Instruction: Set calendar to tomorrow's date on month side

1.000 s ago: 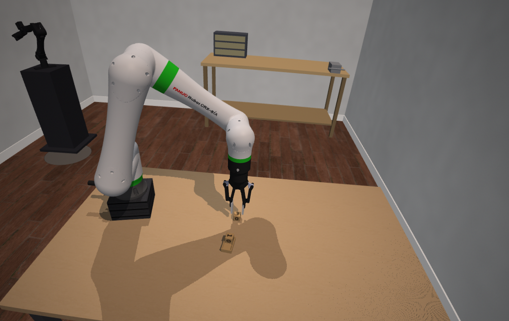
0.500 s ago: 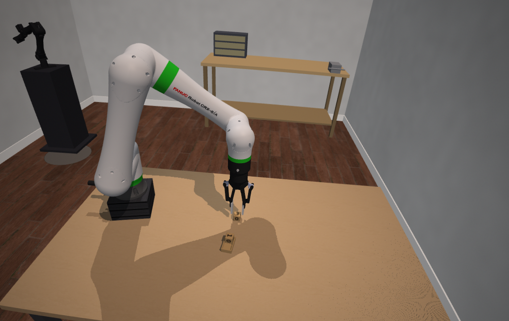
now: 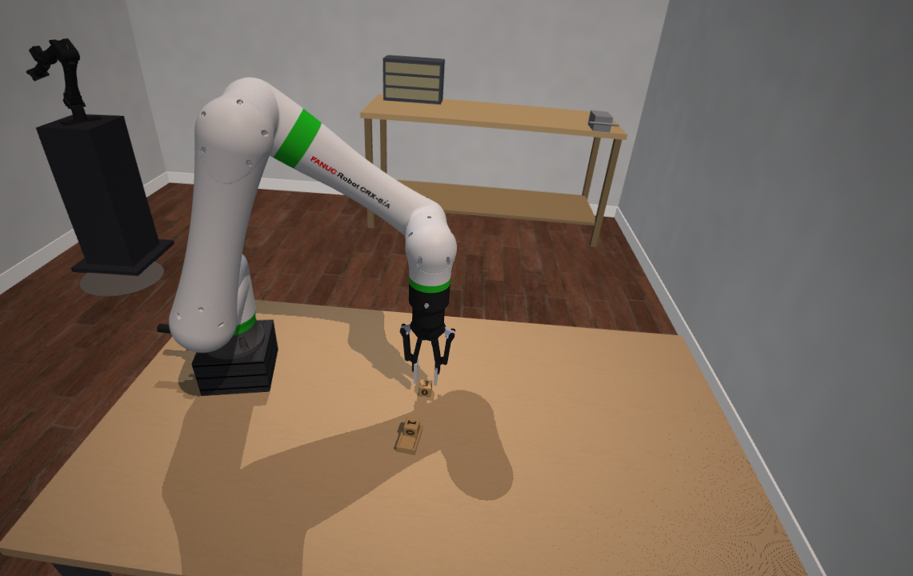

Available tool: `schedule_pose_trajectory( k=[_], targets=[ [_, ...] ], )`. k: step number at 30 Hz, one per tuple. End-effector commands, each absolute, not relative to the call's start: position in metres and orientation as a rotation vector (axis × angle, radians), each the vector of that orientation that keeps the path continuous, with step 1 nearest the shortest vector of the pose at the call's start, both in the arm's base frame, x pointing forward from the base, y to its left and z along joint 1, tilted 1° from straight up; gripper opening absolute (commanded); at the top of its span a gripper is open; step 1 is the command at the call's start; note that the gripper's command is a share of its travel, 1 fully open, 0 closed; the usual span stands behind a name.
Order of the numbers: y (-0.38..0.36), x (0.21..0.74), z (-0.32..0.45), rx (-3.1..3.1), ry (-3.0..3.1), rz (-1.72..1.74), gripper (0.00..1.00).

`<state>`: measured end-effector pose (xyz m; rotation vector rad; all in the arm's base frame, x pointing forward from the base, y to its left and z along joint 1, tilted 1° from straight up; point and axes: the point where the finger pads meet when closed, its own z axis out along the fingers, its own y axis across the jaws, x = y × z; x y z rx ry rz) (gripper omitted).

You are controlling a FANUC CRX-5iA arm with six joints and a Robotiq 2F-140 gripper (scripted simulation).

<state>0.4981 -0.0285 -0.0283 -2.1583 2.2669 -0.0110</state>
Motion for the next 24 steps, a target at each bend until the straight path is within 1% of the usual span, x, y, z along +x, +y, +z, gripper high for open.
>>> schedule_pose_trajectory(
  k=[1, 16, 24],
  targets=[
    [-0.029, 0.498, -0.028, -2.158, 2.267, -0.012, 0.36],
    [-0.029, 0.498, -0.027, -2.158, 2.267, -0.012, 0.36],
    [-0.029, 0.498, -0.011, -2.158, 2.267, -0.012, 0.36]
  ],
)
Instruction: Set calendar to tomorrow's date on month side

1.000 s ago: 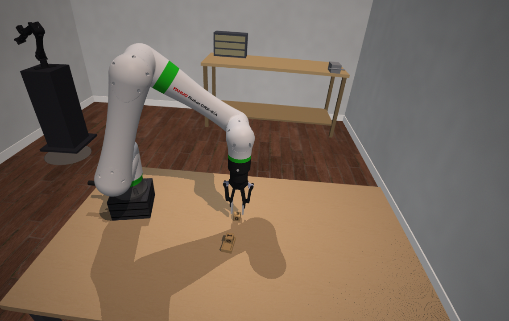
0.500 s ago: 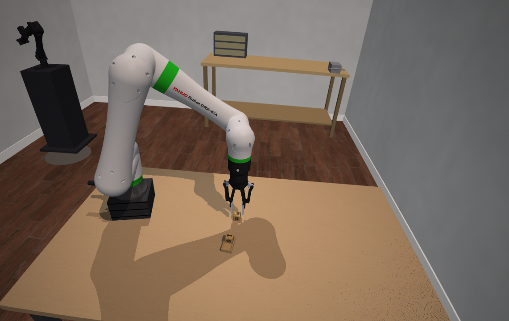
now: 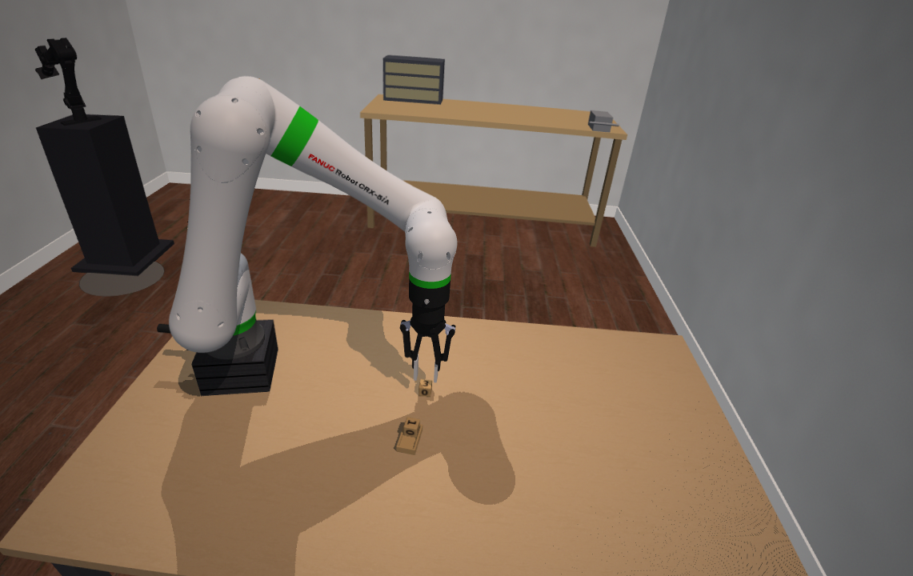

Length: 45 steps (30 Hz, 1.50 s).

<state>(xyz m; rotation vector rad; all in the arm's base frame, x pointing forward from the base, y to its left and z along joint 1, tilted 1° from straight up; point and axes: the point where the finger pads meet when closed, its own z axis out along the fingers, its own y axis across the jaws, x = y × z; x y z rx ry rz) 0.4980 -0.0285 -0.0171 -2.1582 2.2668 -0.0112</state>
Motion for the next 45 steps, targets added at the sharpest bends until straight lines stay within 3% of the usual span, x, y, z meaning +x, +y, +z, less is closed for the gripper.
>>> schedule_pose_trajectory(
  k=[1, 21, 45],
  targets=[
    [-0.029, 0.498, -0.008, -2.158, 2.267, -0.012, 0.36],
    [-0.029, 0.496, 0.010, -2.176, 2.289, -0.039, 0.36],
    [-0.019, 0.497, 0.009, -2.366, 2.495, -0.610, 0.36]
  ],
)
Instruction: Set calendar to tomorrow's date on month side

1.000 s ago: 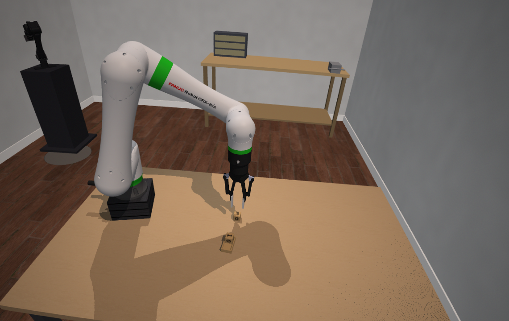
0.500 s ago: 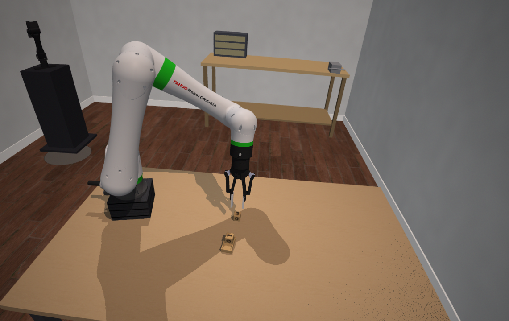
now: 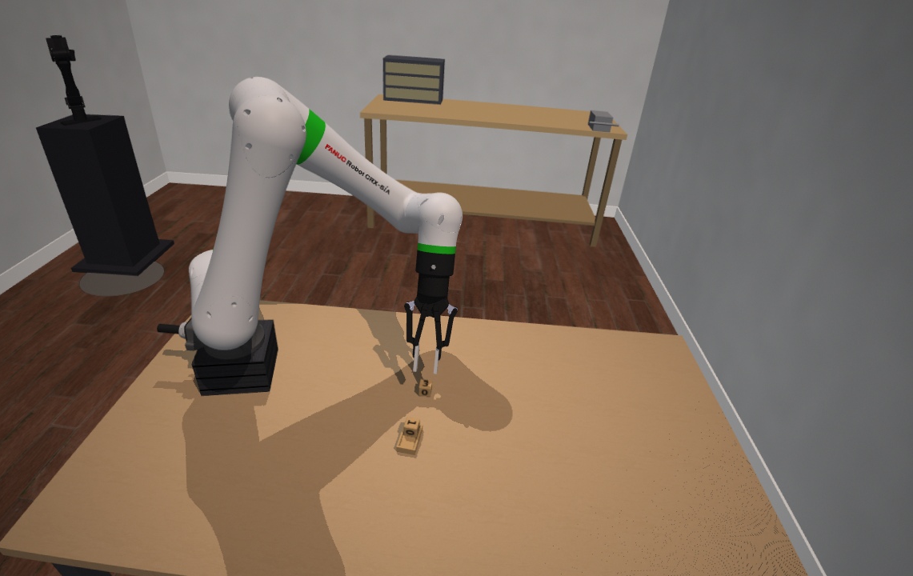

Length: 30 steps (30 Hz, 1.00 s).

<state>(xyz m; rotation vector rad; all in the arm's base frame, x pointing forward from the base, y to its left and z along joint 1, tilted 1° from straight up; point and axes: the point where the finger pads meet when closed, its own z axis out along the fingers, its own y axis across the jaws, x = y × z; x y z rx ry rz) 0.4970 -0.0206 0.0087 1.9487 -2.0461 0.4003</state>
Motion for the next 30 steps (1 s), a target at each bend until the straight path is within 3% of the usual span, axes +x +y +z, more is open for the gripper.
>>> schedule_pose_trajectory(
  k=[1, 30],
  targets=[
    [-0.0189, 0.4980, 0.0092, 1.881, -1.984, 0.506, 0.36],
    [-0.0100, 0.4988, 0.0039, 1.711, -1.808, 0.720, 0.36]
  ],
)
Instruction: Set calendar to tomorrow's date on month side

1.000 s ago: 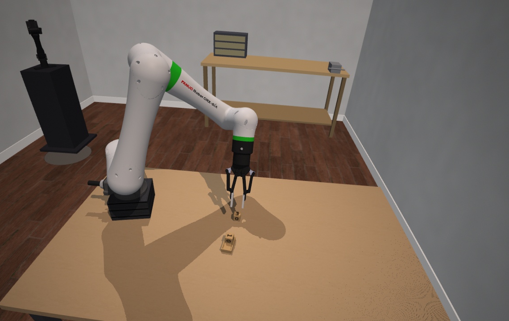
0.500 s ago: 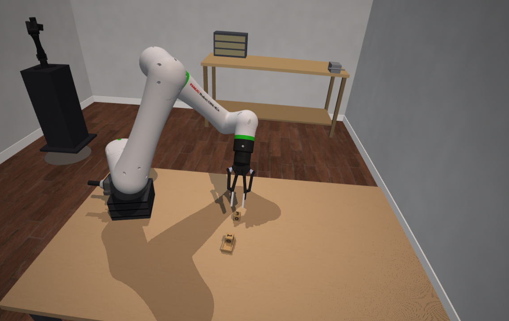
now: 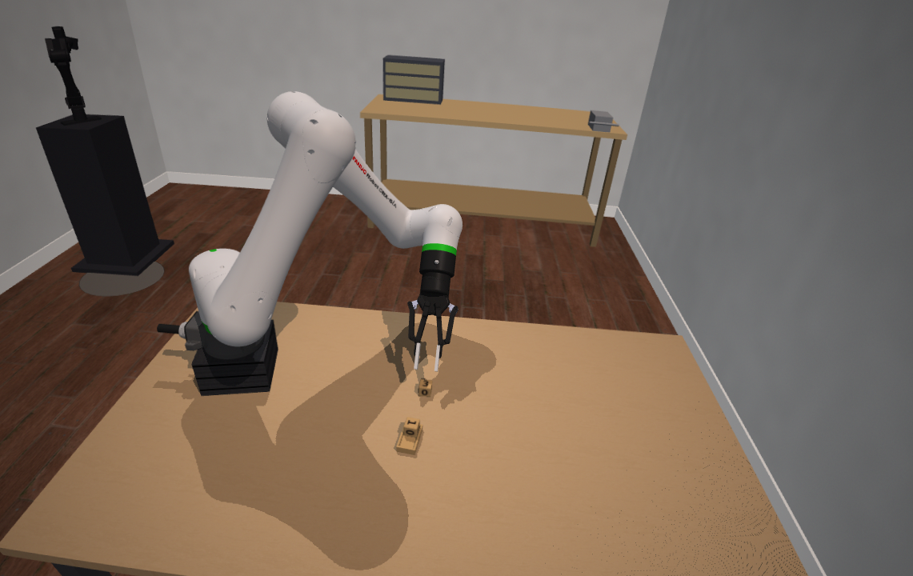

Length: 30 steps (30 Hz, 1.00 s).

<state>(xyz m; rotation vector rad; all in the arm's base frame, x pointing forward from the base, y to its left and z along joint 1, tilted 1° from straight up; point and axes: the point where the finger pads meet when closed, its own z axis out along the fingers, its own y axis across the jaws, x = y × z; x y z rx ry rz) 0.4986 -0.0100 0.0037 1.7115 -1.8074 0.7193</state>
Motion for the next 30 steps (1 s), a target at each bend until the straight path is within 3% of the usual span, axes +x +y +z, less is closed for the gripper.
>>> schedule_pose_trajectory(
  k=[1, 30],
  targets=[
    [-0.010, 0.499, 0.004, 1.711, -1.808, 0.720, 0.36],
    [-0.010, 0.499, -0.017, 1.711, -1.808, 0.720, 0.36]
  ],
)
